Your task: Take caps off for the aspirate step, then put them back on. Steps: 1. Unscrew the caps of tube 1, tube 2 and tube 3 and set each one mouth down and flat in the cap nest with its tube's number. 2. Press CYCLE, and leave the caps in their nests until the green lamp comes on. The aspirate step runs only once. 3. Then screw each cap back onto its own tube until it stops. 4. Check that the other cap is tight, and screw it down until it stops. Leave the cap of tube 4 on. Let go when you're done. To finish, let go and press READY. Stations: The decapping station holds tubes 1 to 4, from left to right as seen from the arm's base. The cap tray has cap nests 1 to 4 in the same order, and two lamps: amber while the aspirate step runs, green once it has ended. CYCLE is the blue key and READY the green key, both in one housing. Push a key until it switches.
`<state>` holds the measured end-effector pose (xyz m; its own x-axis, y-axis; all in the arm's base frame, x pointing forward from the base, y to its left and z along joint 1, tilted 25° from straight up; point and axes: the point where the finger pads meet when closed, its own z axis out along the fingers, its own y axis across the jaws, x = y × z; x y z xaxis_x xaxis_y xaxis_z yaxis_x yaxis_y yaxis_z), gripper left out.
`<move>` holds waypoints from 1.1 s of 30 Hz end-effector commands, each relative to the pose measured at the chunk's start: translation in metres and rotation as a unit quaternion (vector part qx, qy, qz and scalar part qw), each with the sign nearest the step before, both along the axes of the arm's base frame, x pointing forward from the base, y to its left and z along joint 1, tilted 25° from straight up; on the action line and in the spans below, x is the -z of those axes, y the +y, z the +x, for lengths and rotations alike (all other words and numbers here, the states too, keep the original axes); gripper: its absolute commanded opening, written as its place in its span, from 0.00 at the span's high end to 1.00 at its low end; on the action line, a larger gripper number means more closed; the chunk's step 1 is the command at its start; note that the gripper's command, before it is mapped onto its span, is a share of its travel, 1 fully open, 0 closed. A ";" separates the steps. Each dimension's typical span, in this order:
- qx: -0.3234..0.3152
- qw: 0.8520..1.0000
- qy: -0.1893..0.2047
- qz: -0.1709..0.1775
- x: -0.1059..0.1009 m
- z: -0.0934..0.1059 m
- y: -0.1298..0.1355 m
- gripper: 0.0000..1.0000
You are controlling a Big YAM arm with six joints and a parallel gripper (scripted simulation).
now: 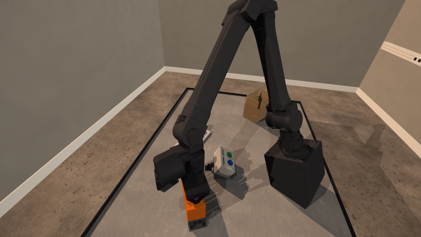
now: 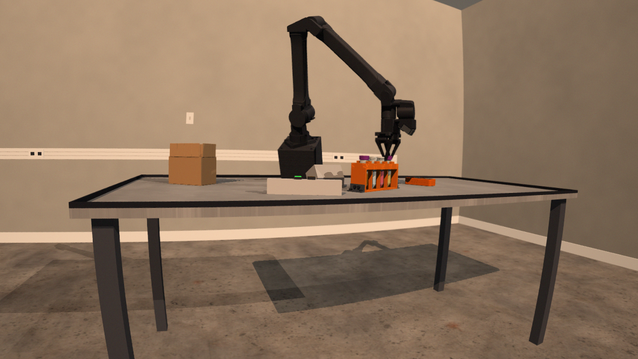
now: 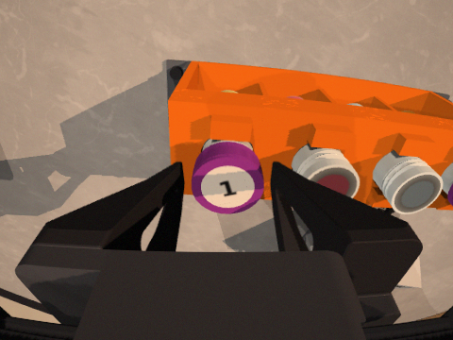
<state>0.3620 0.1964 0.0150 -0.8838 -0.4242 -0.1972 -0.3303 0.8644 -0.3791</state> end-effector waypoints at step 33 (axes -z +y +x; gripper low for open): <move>-0.282 0.951 0.075 -0.100 -0.007 0.007 0.006 1.00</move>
